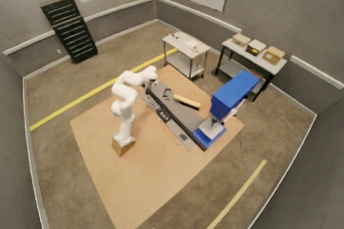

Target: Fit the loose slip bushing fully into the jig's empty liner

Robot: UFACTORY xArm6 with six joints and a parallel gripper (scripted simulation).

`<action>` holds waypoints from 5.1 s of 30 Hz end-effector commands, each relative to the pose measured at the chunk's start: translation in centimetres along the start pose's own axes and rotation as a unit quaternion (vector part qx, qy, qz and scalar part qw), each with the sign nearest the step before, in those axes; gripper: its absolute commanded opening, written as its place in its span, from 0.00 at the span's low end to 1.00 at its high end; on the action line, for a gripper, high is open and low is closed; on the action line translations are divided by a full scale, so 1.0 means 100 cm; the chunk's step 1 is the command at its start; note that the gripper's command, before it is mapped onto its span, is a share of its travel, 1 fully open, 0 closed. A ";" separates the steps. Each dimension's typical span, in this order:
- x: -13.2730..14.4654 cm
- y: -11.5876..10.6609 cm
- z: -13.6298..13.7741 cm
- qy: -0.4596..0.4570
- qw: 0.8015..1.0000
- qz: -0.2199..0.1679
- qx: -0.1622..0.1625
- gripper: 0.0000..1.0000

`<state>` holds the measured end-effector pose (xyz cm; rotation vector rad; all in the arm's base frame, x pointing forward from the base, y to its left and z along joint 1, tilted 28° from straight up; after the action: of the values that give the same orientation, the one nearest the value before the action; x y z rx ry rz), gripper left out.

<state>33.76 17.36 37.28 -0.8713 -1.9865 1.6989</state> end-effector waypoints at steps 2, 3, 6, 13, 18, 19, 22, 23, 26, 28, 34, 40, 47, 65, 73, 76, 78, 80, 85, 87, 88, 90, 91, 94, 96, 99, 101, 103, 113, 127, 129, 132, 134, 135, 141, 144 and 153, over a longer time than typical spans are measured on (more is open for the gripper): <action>-0.050 0.023 0.053 0.090 0.995 0.013 -0.043 1.00; -0.050 0.023 0.053 0.090 0.995 0.013 -0.043 1.00; -0.067 0.033 0.078 0.134 0.989 0.022 -0.055 1.00; -0.091 0.054 0.130 0.216 0.972 0.046 -0.077 1.00; -0.100 0.063 0.153 0.253 0.962 0.059 -0.086 1.00; -0.106 0.072 0.176 0.284 0.952 0.071 -0.094 1.00; -0.110 0.079 0.193 0.310 0.942 0.081 -0.099 1.00; -0.110 0.079 0.193 0.310 0.942 0.081 -0.099 1.00; -0.114 0.087 0.216 0.342 0.929 0.095 -0.106 1.00; -0.114 0.090 0.223 0.352 0.924 0.100 -0.108 1.00; -0.115 0.090 0.224 0.353 0.924 0.100 -0.108 1.00; -0.115 0.090 0.224 0.353 0.924 0.100 -0.108 1.00; -0.115 0.090 0.224 0.353 0.924 0.100 -0.108 1.00; -0.117 0.100 0.221 0.173 0.974 0.119 -0.087 1.00; -0.120 0.112 0.218 0.038 0.988 0.134 -0.065 1.00; -0.121 0.117 0.217 -0.016 0.989 0.140 -0.054 1.00; -0.121 0.120 0.216 -0.053 0.987 0.144 -0.047 1.00; -0.122 0.123 0.216 -0.090 0.984 0.146 -0.040 1.00; -0.122 0.126 0.215 -0.162 0.975 0.151 -0.026 1.00; -0.122 0.127 0.215 -0.216 0.964 0.152 -0.017 1.00; -0.122 0.127 0.215 -0.232 0.961 0.153 -0.015 1.00; -0.122 0.127 0.215 -0.262 0.953 0.153 -0.010 1.00; -0.122 0.127 0.215 -0.279 0.948 0.154 -0.008 1.00; -0.122 0.127 0.216 -0.330 0.931 0.153 -0.003 0.50; -0.123 0.127 0.216 -0.363 0.919 0.151 -0.002 0.50; -0.123 0.127 0.217 -0.404 0.903 0.148 -0.005 0.50; -0.123 0.127 0.217 -0.404 0.903 0.148 -0.005 0.50; -0.123 0.127 0.217 -0.404 0.903 0.148 -0.005 0.50; -0.123 0.127 0.217 -0.404 0.903 0.148 -0.005 0.50; -0.123 0.127 0.217 -0.404 0.903 0.148 -0.005 0.50; -0.123 0.127 0.217 -0.404 0.903 0.148 -0.005 0.50; -0.123 0.128 0.217 -0.404 0.903 0.148 -0.005 0.50; -0.124 0.128 0.217 -0.404 0.903 0.148 -0.005 0.50; -0.124 0.128 0.217 -0.404 0.903 0.148 -0.005 0.50; -0.124 0.130 0.216 -0.404 0.903 0.147 -0.006 0.50; -0.125 0.132 0.216 -0.404 0.903 0.147 -0.006 0.50; -0.128 0.140 0.216 -0.404 0.903 0.147 -0.006 0.50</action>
<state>31.77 -6.00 21.04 -0.5076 -2.4449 2.5225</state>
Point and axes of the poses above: the point where the finger pads meet when closed, its own y axis out along the fingers, its own z axis across the jaws, x = y × z, the point moved 5 cm from there along -y, back along the fingers, and after that the axes turned 11 degrees about -y, right-handed, at the moved point
